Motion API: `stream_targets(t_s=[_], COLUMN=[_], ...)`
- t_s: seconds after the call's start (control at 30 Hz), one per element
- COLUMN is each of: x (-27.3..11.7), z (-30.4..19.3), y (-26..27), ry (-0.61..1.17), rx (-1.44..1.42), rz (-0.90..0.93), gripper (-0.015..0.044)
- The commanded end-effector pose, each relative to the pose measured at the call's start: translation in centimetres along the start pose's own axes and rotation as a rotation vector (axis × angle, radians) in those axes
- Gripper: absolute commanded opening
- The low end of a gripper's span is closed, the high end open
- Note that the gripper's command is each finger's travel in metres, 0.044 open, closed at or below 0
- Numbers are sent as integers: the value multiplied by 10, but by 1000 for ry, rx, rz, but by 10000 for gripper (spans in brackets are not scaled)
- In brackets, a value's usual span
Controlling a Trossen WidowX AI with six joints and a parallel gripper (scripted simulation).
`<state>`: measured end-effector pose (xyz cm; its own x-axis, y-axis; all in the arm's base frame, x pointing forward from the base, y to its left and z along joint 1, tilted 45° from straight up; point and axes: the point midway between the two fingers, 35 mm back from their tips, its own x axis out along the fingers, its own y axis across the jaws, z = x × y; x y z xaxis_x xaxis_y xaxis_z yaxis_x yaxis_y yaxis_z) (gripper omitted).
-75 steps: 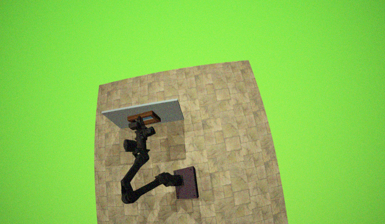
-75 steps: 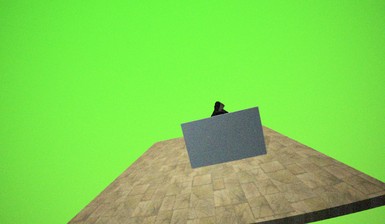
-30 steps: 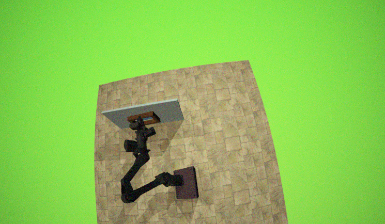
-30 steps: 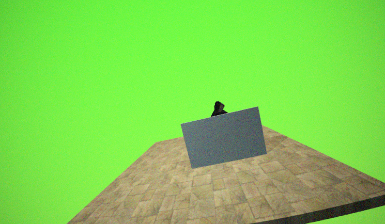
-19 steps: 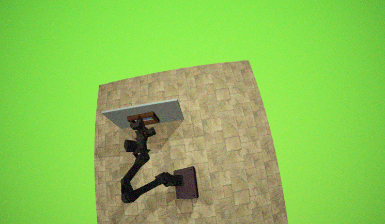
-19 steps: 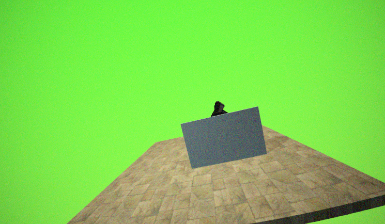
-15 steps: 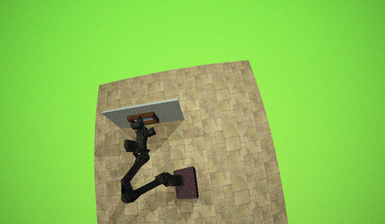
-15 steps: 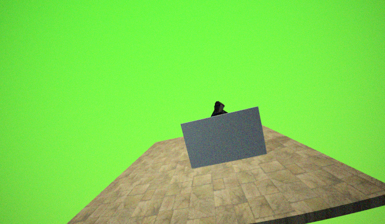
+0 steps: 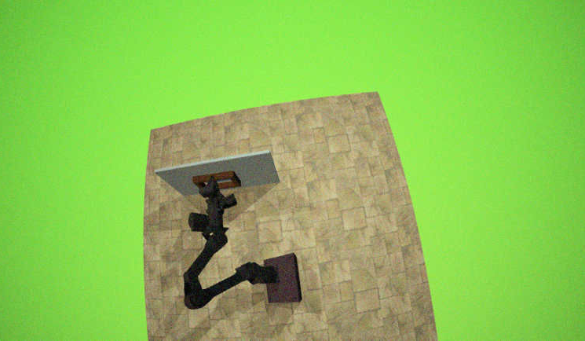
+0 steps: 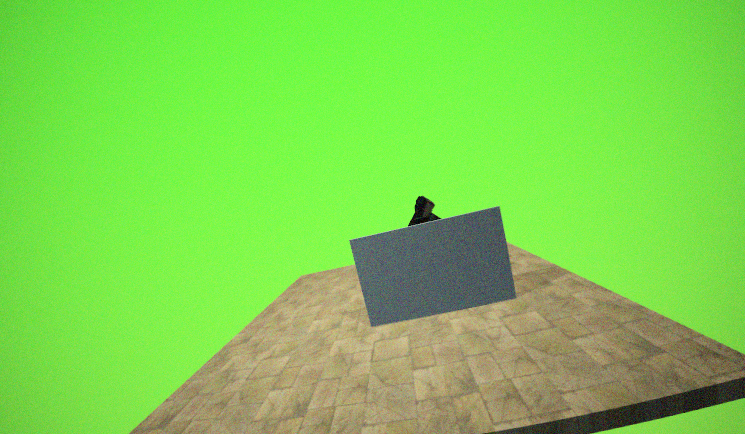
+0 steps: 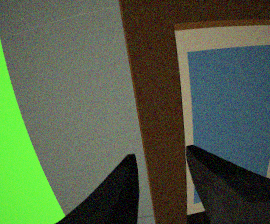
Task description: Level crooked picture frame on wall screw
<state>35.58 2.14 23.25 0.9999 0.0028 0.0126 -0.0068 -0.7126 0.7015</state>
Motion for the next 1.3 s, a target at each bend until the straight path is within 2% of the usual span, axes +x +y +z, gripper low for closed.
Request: stream_targets(t_s=[0.0,0.03,0.2,0.63,0.83,1.0,1.17,1.27], x=[0,0,-5,-97,-99,-138,-182,-188], z=[0,0,-2,-1,-9,-23,-17,-14], y=[0,0,1,-5,-1,13,31,34], ry=[0,0,0,-6,2,-14,-30,-32], rx=[-5,-5,-12,-156,-142,-138,-137,-137], rz=[0,0,1,10,14,17,20,20], gripper=[236,260,260,260,260,260,260,260])
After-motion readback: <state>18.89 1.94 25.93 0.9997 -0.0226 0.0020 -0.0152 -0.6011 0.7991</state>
